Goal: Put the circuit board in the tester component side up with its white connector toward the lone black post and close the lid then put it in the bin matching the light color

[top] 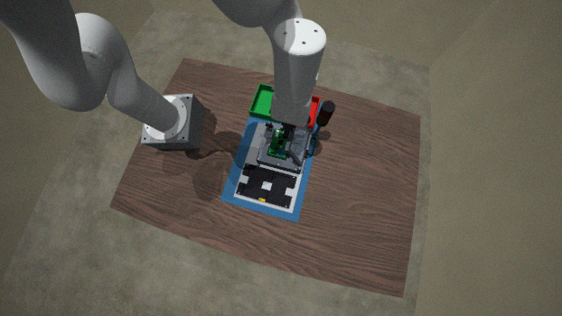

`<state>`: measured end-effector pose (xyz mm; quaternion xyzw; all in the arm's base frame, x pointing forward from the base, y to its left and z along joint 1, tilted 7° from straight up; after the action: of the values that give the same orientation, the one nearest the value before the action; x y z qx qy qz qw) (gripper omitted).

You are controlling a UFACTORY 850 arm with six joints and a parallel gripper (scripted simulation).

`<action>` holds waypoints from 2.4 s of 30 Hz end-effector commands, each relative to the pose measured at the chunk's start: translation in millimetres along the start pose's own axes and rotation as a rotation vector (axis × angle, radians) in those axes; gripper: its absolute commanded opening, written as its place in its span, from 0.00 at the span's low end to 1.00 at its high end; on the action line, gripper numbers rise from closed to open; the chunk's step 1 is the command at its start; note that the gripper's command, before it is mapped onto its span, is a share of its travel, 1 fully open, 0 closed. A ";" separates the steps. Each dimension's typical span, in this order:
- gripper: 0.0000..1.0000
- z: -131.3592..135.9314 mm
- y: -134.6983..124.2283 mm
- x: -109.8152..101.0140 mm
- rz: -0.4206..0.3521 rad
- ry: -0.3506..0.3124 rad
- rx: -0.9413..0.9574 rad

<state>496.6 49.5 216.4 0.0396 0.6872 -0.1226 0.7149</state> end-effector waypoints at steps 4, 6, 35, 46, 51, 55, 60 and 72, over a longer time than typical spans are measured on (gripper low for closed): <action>0.00 -48.7 -10.2 30.9 -0.001 -0.006 0.001; 0.00 -53.0 -11.1 35.3 -0.001 -0.006 0.001; 0.00 -95.7 -20.4 103.4 -0.001 -0.007 0.001; 0.00 -99.7 -21.4 116.2 -0.002 -0.007 0.001; 0.00 -101.7 -21.6 122.6 -0.001 -0.006 0.001; 0.00 -102.4 -22.0 127.2 -0.002 -0.007 0.001; 0.00 -103.1 -22.1 130.5 -0.002 -0.007 0.001; 0.00 -105.1 -22.5 142.9 -0.002 -0.006 0.001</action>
<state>394.4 34.6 76.0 0.0394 0.6940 -0.1233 0.7082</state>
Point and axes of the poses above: the point where the finger pads meet when closed, its own x axis out along the fingers, its own z axis across the jaws, y = z × x, the point moved 7 cm from there along -x, back along the fingers, and after that the axes turned 12 degrees about x, right-handed, at the moved point
